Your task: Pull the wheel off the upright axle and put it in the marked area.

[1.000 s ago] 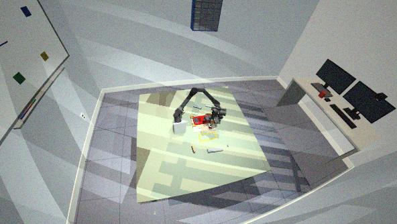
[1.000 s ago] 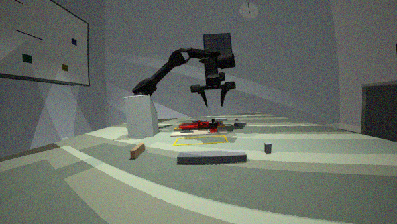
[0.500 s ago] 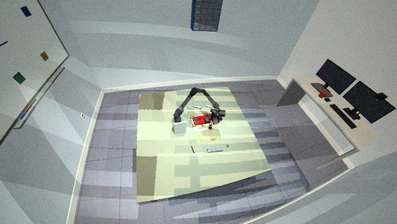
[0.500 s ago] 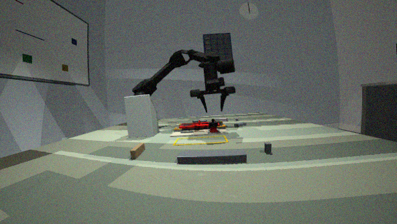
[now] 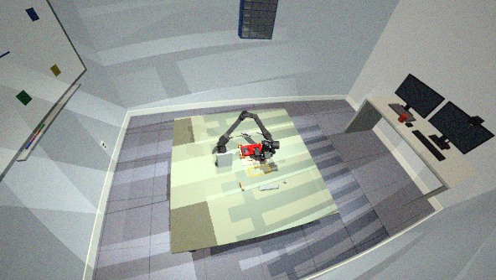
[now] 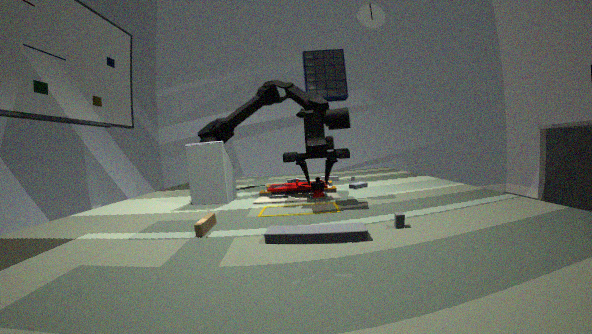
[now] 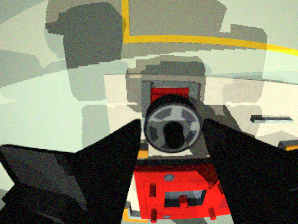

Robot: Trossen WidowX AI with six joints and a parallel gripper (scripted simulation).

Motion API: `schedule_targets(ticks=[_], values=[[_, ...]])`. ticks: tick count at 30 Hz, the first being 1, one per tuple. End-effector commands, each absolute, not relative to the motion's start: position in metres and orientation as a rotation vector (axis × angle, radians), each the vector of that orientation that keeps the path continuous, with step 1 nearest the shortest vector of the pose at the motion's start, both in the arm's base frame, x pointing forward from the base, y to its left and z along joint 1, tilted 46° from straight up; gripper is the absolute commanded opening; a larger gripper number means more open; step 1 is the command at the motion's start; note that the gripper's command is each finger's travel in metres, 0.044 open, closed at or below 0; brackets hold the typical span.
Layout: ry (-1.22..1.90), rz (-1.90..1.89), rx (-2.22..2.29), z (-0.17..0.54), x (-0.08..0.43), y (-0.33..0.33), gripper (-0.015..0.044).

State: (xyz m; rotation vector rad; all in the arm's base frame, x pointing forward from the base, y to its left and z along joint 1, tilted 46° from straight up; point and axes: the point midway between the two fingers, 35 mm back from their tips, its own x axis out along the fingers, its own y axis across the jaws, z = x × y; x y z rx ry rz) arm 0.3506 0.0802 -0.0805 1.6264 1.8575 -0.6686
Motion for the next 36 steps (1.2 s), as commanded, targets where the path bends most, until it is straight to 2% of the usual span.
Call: schedule_targets(ticks=[1,6,11,12,36], values=[[1.86,-0.667,1.623,-0.0801,0.3504,0.0808,0.0175],[1.86,-0.667,1.623,-0.0801,0.3504,0.0808,0.0142],[1.86,-0.667,1.623,-0.0795,0.3505,0.0802,0.001],[1.86,-0.667,1.623,-0.0793,0.3506,0.08,0.0],[1.858,-0.668,1.626,-0.074,0.3516,0.0742,0.0]])
